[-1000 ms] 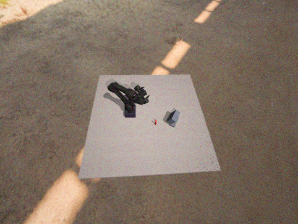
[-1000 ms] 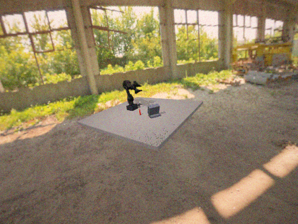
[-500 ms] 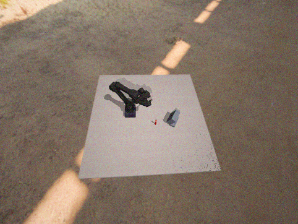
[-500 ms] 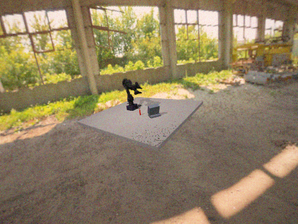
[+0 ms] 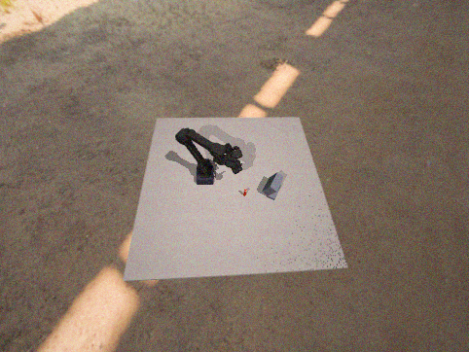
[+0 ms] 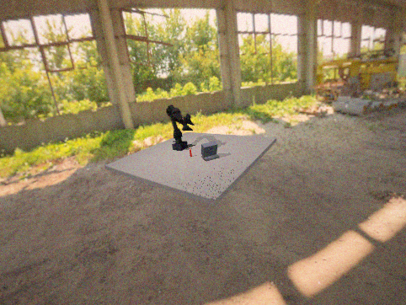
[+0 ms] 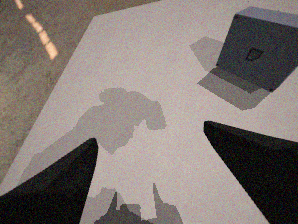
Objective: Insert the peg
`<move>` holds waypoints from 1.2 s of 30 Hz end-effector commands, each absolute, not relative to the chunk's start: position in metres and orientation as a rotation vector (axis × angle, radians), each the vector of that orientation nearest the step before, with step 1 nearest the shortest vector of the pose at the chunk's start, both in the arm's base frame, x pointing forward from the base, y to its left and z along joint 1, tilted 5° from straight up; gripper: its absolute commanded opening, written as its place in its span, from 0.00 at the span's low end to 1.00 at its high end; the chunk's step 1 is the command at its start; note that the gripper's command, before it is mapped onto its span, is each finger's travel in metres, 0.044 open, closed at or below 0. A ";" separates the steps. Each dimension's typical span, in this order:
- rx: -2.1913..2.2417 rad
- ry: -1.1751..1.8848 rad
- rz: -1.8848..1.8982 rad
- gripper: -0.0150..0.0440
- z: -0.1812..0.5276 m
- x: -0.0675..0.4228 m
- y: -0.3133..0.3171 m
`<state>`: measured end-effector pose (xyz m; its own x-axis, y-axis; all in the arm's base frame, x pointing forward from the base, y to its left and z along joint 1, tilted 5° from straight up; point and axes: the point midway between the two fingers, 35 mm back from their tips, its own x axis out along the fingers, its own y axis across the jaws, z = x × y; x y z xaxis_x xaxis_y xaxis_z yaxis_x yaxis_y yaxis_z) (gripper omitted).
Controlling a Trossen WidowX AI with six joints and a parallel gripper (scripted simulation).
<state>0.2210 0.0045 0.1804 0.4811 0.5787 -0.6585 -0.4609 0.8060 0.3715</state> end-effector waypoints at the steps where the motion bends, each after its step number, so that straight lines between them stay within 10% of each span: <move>1: 0.099 0.900 0.625 1.00 0.174 0.228 -0.004; 36: -0.330 1.323 0.573 1.00 0.097 0.270 -0.081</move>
<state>0.2651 -0.0744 0.1015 0.1597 0.2376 -0.9581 -0.5472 0.8291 0.1144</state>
